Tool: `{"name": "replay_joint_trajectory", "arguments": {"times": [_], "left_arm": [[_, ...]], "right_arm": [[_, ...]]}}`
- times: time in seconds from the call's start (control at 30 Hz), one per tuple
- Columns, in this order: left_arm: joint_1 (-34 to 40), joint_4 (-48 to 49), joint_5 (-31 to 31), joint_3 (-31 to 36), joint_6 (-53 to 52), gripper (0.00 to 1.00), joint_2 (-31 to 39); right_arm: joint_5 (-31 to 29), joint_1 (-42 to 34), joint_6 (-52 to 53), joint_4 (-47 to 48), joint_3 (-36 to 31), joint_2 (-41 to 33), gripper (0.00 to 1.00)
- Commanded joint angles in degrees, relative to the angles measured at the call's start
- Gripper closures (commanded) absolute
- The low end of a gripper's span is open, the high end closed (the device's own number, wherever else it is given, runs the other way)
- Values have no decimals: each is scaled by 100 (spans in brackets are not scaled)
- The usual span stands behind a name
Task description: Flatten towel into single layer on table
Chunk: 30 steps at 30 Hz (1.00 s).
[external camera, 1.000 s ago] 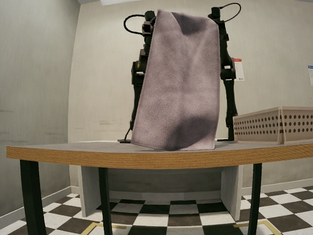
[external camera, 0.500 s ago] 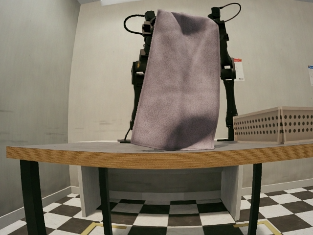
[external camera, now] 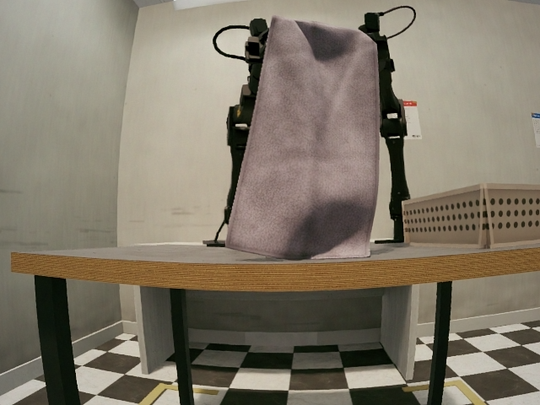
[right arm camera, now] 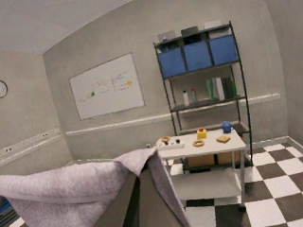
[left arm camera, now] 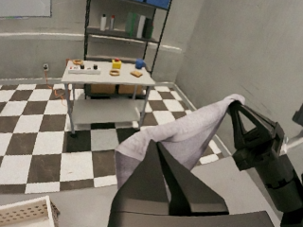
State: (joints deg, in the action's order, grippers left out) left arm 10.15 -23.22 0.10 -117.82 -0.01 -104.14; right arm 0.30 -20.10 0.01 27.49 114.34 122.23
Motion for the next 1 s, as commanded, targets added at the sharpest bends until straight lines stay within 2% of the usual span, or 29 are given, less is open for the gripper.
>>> {"name": "replay_joint_trajectory", "arguments": {"times": [0.0,0.03,0.1,0.13,0.2,0.27,0.33,0.4,0.43,0.5,0.53,0.63,0.73,0.77,0.83,0.87,0.97], "left_arm": [[95,429,-71,247,12,100,32],[211,1060,-69,480,17,100,-165],[210,1183,-53,520,12,100,-180],[340,1776,-50,559,21,100,-365],[334,1928,-42,406,14,100,-405],[434,2768,-36,804,11,100,-639],[470,3315,-60,892,8,100,-792],[470,3315,-60,892,8,100,-792],[356,3642,-70,836,-8,100,-772],[363,3673,-73,830,-7,100,-795],[368,3711,-77,861,-6,100,-585],[365,3726,-75,802,-4,100,-635],[422,3510,-72,690,0,100,-652],[504,3022,-65,585,1,100,-628],[484,3003,-68,563,0,100,-637],[532,2576,-62,487,-1,100,-569],[533,2554,-64,472,0,100,-572]], "right_arm": [[-63,124,9,170,-22,60,100],[-64,298,4,337,80,97,100],[-68,299,6,331,109,116,100],[-70,504,-1,549,94,191,100],[-68,507,4,532,165,237,100],[-67,680,3,726,222,356,100],[-66,753,6,803,295,439,100],[-66,753,6,803,295,439,100],[-66,731,13,784,357,476,100],[-65,658,19,726,323,242,100],[-65,663,19,726,325,244,100],[-68,728,12,694,339,337,100],[-68,733,11,439,305,181,100],[-67,743,8,204,-3,70,100],[-67,743,9,196,-6,60,100],[-67,756,6,-65,-206,-141,100],[-67,756,7,-75,-214,-151,100]]}}
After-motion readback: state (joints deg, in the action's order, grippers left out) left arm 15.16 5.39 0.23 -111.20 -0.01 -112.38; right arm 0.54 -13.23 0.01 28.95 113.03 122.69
